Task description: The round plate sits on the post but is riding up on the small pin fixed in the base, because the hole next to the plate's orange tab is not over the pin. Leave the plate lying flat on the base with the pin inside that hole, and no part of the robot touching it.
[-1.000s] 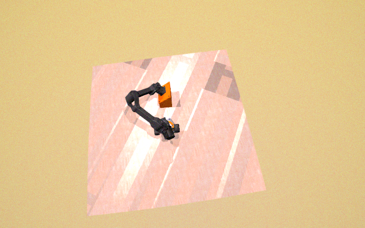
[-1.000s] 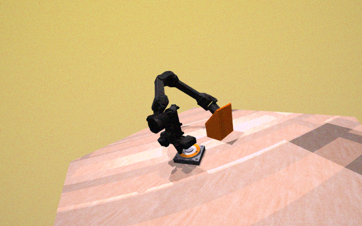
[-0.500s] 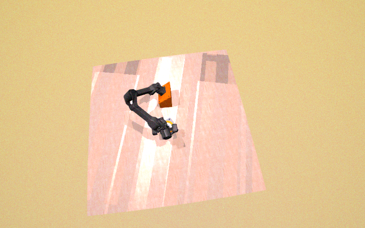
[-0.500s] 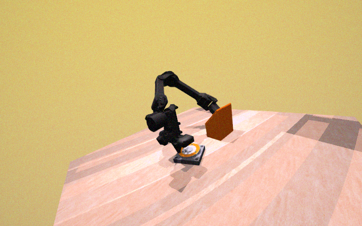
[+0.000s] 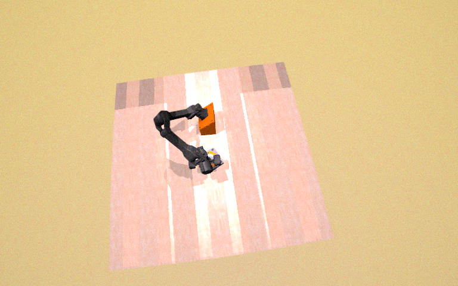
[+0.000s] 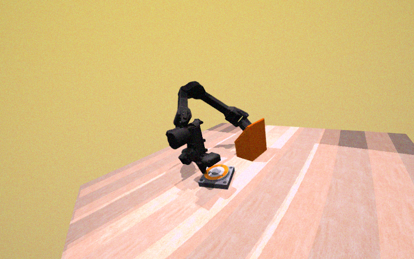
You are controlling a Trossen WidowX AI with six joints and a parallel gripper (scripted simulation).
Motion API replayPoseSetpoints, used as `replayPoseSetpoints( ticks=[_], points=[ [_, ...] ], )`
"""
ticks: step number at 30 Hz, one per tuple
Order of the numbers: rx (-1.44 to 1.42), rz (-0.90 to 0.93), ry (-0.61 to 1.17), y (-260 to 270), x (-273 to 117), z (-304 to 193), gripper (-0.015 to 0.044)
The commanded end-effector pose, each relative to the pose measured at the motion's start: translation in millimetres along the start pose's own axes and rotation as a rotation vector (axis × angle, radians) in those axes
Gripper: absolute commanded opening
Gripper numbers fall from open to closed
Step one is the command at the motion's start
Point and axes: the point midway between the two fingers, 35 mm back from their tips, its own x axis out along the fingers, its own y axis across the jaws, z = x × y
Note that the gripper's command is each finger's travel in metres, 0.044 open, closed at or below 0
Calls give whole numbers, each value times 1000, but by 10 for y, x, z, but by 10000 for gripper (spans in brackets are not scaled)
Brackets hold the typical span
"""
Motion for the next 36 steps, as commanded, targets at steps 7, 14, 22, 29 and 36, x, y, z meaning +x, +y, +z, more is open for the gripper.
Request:
replayPoseSetpoints(
  ticks=[7,14,22,29,36],
  points=[
    [-4,-9,13,-97,32,-95,0],
    [-4,-9,14,-137,31,-140,0],
    [-4,-9,14,-171,26,-203,0],
    [-5,-9,14,-197,22,-257,0],
    [-5,-9,14,-210,15,-316,0]
  ],
)
